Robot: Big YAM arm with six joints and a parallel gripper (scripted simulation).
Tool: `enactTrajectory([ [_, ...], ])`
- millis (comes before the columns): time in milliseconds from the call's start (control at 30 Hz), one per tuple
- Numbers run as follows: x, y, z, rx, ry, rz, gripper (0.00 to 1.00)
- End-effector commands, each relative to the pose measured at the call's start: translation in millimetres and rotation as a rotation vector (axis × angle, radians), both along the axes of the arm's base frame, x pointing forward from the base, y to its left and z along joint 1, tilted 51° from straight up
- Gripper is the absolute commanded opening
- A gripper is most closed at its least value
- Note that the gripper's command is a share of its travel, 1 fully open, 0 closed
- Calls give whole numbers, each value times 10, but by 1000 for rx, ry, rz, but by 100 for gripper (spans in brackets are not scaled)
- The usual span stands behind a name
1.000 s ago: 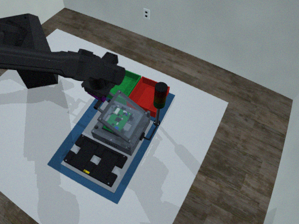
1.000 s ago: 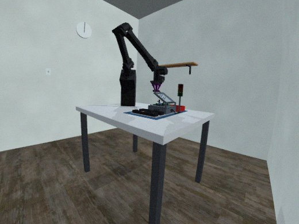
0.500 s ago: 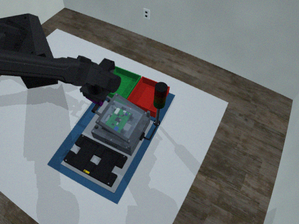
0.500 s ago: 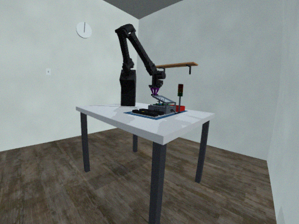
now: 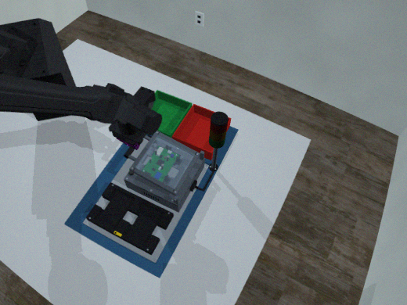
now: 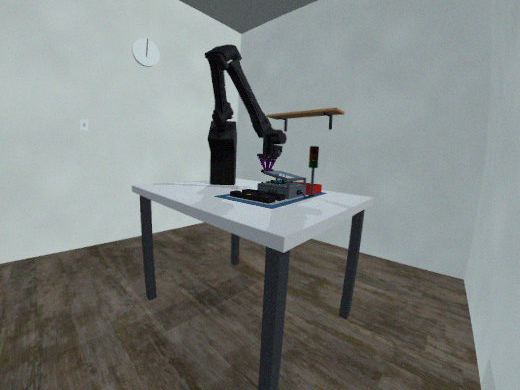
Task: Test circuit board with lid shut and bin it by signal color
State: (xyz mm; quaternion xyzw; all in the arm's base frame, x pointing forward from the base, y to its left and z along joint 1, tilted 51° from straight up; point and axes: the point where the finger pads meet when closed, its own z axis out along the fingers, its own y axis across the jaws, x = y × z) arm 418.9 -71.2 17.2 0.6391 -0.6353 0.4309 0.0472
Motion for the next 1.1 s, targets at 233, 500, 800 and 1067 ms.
enactTrajectory([
  [233,88,-138,-123,1,5,-1,0],
  [500,124,-189,-178,1,6,-1,0],
  [800,134,-217,-212,1,10,-1,0],
  [1067,149,-230,-222,1,6,-1,0],
])
